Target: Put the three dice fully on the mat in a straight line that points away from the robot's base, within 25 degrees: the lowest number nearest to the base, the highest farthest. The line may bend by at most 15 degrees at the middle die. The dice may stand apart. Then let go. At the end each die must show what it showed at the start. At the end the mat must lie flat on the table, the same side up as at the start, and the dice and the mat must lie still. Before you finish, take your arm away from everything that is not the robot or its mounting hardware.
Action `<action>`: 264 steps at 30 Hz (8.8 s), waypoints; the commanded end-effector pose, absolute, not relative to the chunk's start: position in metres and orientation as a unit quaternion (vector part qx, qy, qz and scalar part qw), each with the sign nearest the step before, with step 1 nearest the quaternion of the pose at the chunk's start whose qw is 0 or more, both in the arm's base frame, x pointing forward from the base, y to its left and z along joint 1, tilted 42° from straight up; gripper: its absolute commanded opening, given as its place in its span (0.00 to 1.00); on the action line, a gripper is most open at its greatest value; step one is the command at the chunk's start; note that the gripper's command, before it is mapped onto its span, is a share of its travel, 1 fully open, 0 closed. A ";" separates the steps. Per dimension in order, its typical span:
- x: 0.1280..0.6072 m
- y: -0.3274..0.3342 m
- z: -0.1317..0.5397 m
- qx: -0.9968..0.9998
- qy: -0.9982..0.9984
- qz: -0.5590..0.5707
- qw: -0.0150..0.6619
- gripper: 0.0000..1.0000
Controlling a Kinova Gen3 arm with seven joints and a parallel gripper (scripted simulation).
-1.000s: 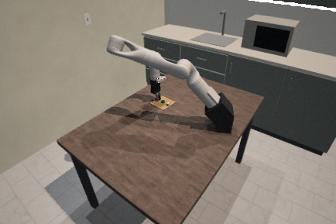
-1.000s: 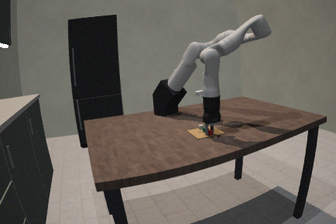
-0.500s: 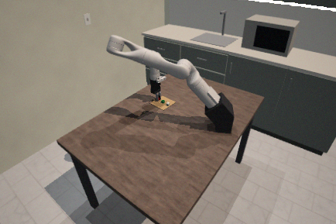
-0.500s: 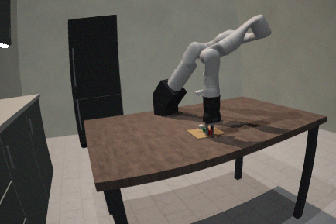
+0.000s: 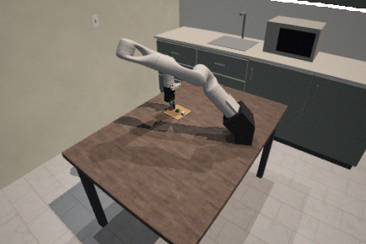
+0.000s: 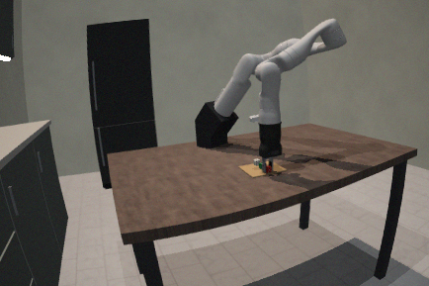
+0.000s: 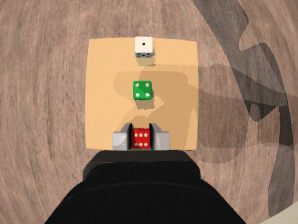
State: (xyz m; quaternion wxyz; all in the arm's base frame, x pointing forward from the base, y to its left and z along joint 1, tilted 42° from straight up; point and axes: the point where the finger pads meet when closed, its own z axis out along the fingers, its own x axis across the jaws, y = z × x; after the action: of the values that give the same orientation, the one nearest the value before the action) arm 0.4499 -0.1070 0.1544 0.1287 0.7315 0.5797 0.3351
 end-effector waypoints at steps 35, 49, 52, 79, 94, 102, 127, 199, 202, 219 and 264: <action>0.440 -0.110 0.166 0.732 0.578 0.336 0.130 0.70; 0.411 -0.123 0.204 0.732 0.577 0.338 0.133 0.70; 0.405 -0.125 0.211 0.732 0.577 0.338 0.133 0.70; 0.394 -0.128 0.222 0.732 0.577 0.337 0.132 1.00; 0.394 -0.128 0.222 0.732 0.577 0.337 0.132 1.00; 0.394 -0.128 0.222 0.732 0.577 0.337 0.132 1.00; 0.394 -0.128 0.223 0.732 0.577 0.337 0.132 1.00; 0.338 -0.145 0.285 0.732 0.577 0.336 0.132 1.00; 0.338 -0.145 0.285 0.732 0.577 0.336 0.132 1.00; 0.338 -0.145 0.285 0.732 0.577 0.336 0.132 1.00; 0.338 -0.145 0.285 0.732 0.577 0.336 0.132 1.00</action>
State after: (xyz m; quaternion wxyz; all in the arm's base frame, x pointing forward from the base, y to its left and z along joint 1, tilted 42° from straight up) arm 0.3389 -0.1455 0.2845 0.1336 0.7333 0.5749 0.3375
